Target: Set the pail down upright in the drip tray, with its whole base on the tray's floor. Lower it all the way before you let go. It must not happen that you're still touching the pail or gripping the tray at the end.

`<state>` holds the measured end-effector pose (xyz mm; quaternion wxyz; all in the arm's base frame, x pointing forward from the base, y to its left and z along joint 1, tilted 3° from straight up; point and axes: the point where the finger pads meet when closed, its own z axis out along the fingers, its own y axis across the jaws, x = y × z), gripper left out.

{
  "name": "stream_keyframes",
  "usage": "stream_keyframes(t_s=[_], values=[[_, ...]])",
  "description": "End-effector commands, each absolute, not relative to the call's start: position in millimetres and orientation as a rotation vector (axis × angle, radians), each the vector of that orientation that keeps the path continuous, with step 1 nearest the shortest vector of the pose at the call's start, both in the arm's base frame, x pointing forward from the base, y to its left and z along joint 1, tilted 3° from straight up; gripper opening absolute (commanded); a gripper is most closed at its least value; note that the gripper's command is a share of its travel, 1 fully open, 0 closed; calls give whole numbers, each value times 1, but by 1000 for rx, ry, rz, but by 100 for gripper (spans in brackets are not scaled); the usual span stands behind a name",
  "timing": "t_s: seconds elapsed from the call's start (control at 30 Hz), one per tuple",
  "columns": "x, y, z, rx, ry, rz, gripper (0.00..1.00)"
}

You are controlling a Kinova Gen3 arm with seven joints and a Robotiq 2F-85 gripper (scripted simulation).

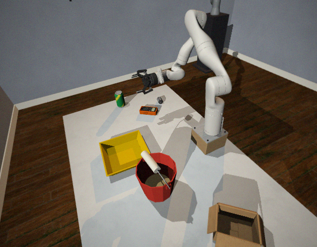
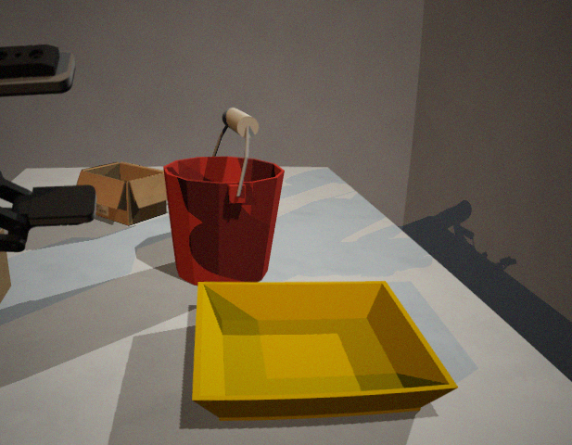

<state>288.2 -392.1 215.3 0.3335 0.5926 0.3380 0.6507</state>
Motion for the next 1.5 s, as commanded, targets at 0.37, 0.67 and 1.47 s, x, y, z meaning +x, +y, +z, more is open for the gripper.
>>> stream_keyframes(t_s=[0.37,0.67,1.47], values=[[288,-392,216,1546,883,1698,100],[288,-392,216,1546,884,1698,100],[304,-373,219,1515,991,1714,100]])
